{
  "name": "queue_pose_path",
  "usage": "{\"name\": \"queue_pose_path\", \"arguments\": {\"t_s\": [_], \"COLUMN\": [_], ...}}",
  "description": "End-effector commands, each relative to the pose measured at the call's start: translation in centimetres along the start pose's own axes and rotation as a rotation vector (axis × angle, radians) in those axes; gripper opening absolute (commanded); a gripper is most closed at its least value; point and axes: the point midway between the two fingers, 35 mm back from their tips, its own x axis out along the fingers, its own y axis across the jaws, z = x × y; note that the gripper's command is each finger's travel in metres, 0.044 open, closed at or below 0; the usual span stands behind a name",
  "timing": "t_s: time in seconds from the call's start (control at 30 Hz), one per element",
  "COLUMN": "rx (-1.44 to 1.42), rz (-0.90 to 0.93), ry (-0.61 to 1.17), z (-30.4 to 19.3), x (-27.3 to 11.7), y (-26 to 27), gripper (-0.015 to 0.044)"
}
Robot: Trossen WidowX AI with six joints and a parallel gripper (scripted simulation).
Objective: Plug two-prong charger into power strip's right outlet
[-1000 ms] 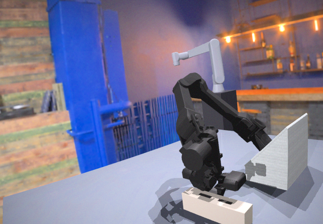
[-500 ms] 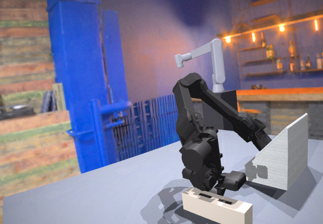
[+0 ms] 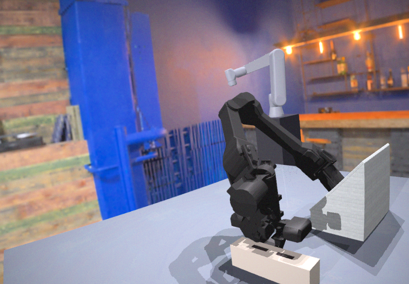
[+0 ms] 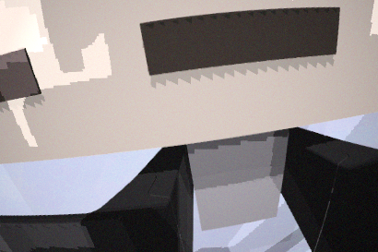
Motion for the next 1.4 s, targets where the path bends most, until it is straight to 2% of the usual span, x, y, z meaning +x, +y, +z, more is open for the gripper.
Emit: {"name": "queue_pose_path", "arguments": {"t_s": [0.0, 0.53, 1.1, 1.37], "rx": [0.015, -0.001, -0.001, 0.001], "rz": [-0.002, 0.0, 0.0, 0.0], "ry": [-0.021, 0.0, 0.0, -0.003], "z": [0.74, 0.0, 0.0, -0.2], "x": [-0.01, 0.01, 0.01, 0.03], "y": [-0.14, 0.01, 0.01, 0.01], "gripper": [0.0, 0.0, 0.044, 0.044]}}
